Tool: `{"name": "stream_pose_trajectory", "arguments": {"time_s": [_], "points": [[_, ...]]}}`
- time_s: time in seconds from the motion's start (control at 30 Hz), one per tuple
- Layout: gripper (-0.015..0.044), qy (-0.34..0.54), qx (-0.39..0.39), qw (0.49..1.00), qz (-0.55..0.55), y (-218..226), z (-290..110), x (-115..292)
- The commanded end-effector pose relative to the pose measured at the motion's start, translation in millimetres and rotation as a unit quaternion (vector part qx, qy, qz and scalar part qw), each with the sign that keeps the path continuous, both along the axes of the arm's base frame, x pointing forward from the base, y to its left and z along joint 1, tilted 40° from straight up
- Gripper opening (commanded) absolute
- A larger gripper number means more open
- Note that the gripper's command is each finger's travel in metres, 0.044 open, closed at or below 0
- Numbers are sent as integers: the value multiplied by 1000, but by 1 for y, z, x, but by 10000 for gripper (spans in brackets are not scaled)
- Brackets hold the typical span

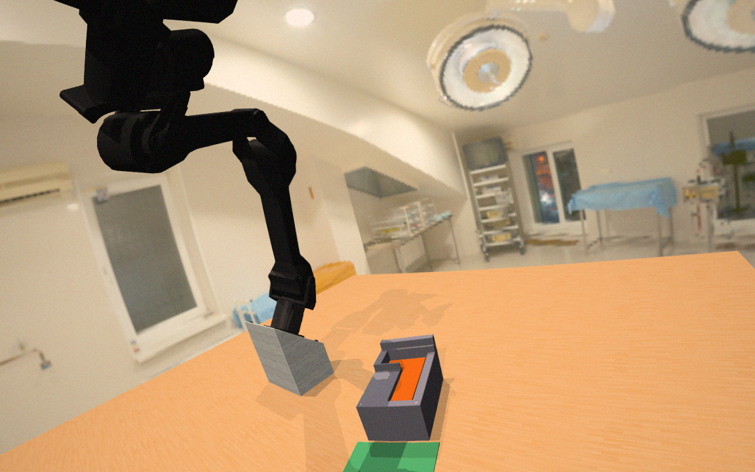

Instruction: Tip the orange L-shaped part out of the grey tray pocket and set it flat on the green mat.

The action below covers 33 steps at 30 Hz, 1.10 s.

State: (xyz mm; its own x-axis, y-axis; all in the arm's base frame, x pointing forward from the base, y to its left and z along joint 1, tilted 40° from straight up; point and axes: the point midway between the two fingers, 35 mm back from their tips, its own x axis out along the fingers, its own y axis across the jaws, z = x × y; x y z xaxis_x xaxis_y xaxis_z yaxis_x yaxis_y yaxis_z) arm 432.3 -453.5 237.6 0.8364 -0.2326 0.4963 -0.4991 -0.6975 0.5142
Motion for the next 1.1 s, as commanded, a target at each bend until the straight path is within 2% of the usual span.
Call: {"name": "stream_pose_trajectory", "arguments": {"time_s": [0.0,0.1,0.23,0.27,0.37,0.53,1.07], "points": [[374,5,-3,1000,-2,1,-1,2],[295,51,-27,998,-21,8,-6,17],[190,171,-104,979,-45,35,-26,49],[180,202,-127,970,-46,44,-32,56],[180,285,-200,937,-36,74,-50,72],[180,344,-267,900,-14,103,-66,79],[180,447,-478,748,111,205,-111,68]]}}
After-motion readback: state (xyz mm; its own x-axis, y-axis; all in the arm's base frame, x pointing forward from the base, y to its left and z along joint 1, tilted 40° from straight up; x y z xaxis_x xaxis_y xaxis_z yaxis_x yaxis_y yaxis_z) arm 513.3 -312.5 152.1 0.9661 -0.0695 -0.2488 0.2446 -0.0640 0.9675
